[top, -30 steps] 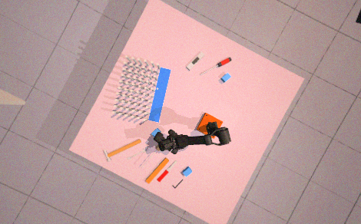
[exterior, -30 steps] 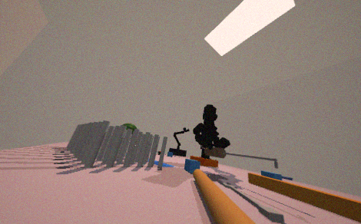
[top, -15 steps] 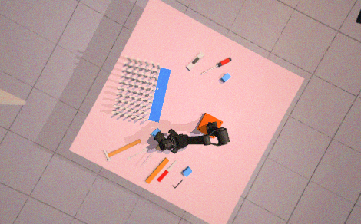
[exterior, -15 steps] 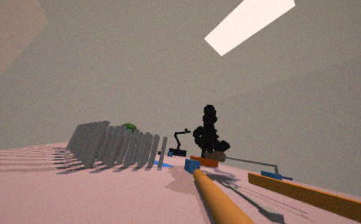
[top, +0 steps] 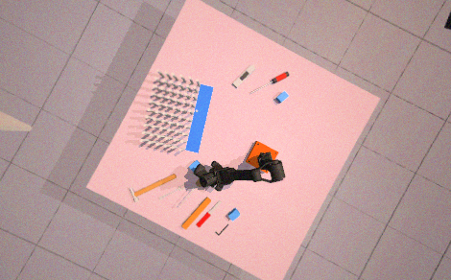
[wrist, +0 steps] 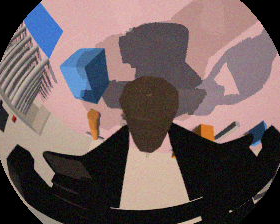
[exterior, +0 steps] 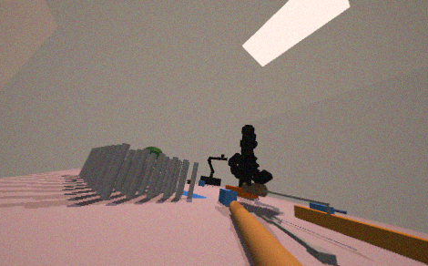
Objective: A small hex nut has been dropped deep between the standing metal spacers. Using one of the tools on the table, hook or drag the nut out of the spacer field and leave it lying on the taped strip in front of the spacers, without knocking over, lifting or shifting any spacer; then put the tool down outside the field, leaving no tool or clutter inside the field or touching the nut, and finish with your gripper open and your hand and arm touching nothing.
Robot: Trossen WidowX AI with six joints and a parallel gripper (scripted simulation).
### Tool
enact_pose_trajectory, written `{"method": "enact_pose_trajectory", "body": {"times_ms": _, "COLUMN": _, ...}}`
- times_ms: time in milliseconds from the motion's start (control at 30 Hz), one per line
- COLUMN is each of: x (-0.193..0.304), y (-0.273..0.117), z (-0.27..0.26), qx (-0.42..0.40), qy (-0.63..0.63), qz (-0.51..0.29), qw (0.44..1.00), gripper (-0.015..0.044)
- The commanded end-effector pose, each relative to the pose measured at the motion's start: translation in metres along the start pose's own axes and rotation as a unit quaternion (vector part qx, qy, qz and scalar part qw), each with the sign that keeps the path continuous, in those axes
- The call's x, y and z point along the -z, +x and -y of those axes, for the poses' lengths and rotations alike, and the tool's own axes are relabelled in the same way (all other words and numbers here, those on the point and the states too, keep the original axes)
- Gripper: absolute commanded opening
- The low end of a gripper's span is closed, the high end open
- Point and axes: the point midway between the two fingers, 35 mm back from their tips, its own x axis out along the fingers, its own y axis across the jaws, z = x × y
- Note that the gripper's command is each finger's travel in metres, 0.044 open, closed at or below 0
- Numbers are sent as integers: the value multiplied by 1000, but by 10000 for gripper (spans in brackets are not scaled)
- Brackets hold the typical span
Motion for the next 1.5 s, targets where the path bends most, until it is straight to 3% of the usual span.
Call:
{"method": "enact_pose_trajectory", "body": {"times_ms": 0, "x": -5, "y": 3, "z": 3, "qx": 1, "qy": 3, "qz": 4, "qw": 1000, "gripper": 0}}
{"method": "enact_pose_trajectory", "body": {"times_ms": 1333, "x": -28, "y": 22, "z": 18, "qx": 1, "qy": 3, "qz": 4, "qw": 1000, "gripper": 0}}
{"method": "enact_pose_trajectory", "body": {"times_ms": 1467, "x": -25, "y": 20, "z": 16, "qx": 1, "qy": 0, "qz": 1, "qw": 1000, "gripper": 105}}
